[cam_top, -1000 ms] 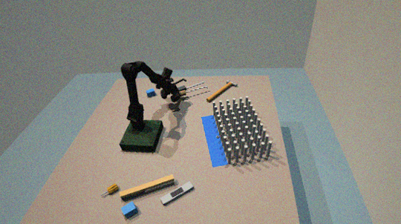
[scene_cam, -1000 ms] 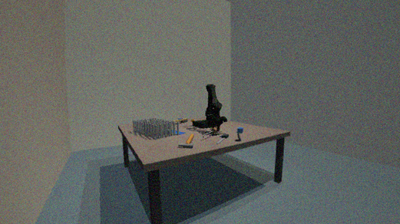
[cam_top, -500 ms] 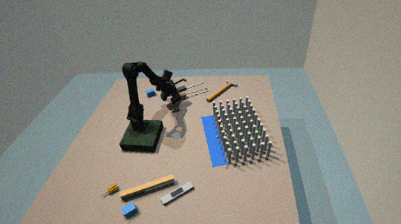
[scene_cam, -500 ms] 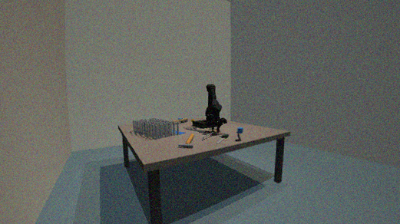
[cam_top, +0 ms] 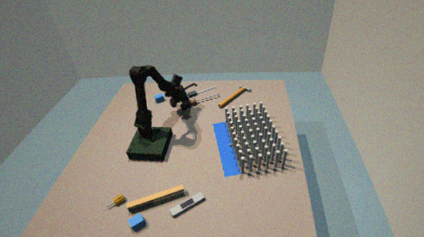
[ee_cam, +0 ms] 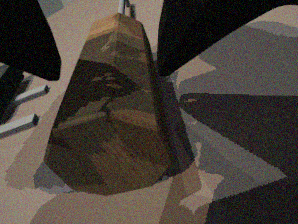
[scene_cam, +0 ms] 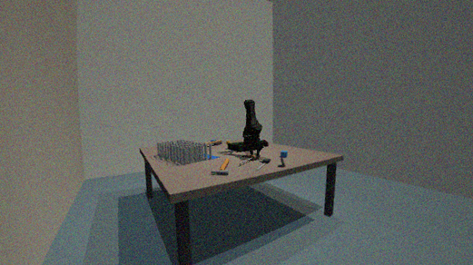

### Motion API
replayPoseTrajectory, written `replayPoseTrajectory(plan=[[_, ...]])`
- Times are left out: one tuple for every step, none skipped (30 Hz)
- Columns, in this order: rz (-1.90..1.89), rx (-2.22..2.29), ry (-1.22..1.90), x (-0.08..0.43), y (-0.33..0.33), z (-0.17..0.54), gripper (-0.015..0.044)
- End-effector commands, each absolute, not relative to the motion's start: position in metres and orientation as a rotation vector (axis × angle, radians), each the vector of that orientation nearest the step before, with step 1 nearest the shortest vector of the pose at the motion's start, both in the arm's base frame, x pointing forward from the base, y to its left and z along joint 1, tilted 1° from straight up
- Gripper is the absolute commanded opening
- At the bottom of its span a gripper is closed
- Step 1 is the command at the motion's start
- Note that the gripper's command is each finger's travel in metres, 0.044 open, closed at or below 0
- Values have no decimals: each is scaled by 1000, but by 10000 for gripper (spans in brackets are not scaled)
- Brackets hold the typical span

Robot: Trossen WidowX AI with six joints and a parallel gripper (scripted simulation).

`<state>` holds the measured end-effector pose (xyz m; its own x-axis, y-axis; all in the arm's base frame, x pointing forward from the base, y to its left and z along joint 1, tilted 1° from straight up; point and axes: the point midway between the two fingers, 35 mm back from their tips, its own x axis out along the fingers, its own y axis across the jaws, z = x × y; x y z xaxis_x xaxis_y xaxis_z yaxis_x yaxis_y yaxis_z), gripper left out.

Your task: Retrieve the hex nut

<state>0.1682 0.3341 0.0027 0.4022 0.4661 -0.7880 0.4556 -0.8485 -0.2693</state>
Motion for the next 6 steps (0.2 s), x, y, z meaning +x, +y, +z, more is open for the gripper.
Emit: replayPoseTrajectory(plan=[[1476, -2621, -863, 168, 335, 3, 315], [1476, -2621, -863, 168, 335, 3, 341], [1476, -2621, -863, 168, 335, 3, 368], [1476, -2621, -863, 168, 335, 3, 394], [1476, -2621, -863, 168, 335, 3, 420], [1476, -2621, -863, 168, 335, 3, 440]])
